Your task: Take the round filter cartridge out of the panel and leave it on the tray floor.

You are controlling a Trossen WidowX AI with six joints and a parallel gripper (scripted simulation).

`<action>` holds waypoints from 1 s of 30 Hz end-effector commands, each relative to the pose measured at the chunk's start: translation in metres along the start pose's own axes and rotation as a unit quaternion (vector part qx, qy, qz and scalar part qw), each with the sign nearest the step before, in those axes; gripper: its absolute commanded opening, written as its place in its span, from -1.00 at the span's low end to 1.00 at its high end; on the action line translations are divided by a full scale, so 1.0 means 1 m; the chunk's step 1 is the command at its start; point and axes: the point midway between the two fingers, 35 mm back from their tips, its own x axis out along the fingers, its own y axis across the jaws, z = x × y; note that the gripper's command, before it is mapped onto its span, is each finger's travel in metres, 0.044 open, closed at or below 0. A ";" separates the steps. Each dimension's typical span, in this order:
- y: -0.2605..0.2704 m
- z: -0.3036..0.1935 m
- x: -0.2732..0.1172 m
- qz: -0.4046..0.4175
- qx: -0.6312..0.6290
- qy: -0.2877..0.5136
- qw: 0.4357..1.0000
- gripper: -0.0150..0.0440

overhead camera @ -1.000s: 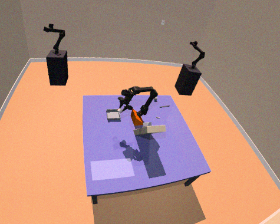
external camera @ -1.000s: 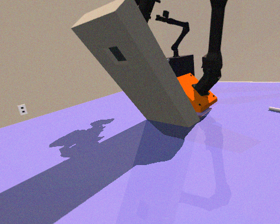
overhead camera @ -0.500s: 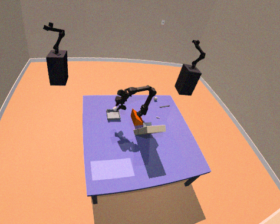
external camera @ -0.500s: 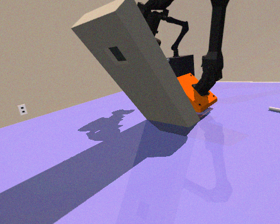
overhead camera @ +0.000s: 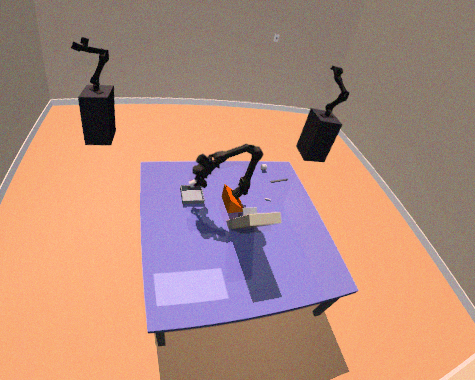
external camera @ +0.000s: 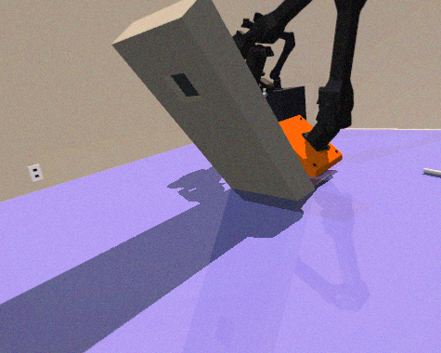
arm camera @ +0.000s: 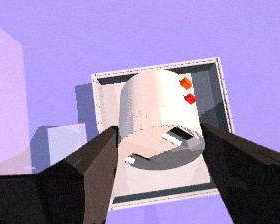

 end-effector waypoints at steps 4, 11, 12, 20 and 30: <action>-0.018 -0.011 0.014 -0.022 0.036 0.000 0.999 -0.49; -0.018 -0.021 0.036 -0.022 0.036 0.000 0.999 -0.49; -0.018 -0.023 0.041 -0.022 0.036 0.000 0.999 -0.49; -0.018 -0.047 0.076 -0.022 0.036 0.000 0.999 -0.49; -0.017 -0.049 0.075 -0.019 0.036 0.007 0.999 0.04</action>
